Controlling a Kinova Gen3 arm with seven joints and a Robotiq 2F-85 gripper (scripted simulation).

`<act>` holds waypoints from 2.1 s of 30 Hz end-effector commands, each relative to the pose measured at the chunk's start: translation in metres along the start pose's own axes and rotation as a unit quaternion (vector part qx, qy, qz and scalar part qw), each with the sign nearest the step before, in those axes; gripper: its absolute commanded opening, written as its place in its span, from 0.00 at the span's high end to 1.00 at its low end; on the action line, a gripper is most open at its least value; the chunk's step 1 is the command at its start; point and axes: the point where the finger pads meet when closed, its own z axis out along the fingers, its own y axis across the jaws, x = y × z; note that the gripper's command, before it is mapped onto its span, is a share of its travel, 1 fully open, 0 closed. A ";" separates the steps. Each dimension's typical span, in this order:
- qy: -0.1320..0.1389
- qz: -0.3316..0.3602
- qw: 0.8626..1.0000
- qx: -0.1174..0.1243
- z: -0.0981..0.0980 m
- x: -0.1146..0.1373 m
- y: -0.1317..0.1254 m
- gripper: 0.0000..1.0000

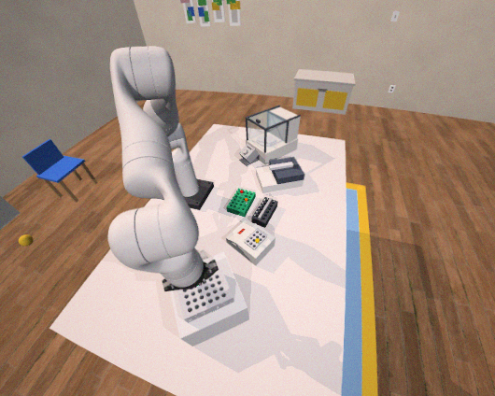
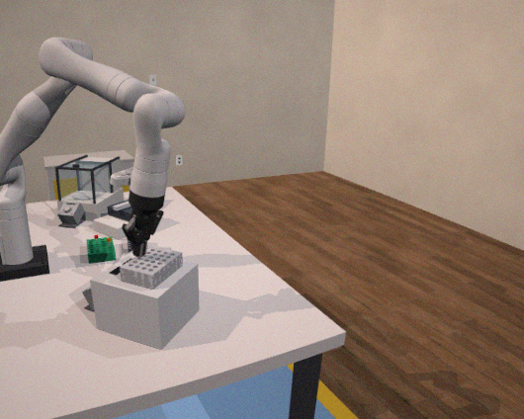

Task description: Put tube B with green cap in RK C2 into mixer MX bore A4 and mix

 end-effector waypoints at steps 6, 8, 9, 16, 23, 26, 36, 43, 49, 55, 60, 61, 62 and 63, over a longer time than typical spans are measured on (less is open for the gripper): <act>-0.001 0.000 1.000 0.000 -0.001 0.000 0.000 0.90; -0.001 0.000 1.000 0.000 -0.001 0.000 0.000 0.90; -0.001 0.000 1.000 0.000 -0.001 0.000 0.000 0.90; -0.001 0.000 1.000 0.000 -0.002 0.000 0.000 0.90; -0.001 0.000 1.000 0.000 -0.002 0.000 0.000 0.90; -0.001 0.000 1.000 0.000 -0.003 0.000 0.000 0.90; -0.001 0.000 1.000 0.000 -0.002 0.000 0.000 0.58; -0.001 0.000 1.000 0.000 -0.002 0.000 0.000 0.58; -0.001 0.000 1.000 0.000 -0.002 0.000 0.000 0.58; -0.001 0.000 1.000 0.000 -0.002 0.000 0.000 0.58; -0.001 0.000 1.000 0.000 -0.002 0.000 0.000 0.58; -0.001 0.000 1.000 0.000 -0.002 0.000 0.000 0.58; -0.001 0.000 1.000 0.000 -0.002 0.000 0.000 0.58; -0.001 0.000 1.000 0.000 -0.002 0.000 0.000 0.58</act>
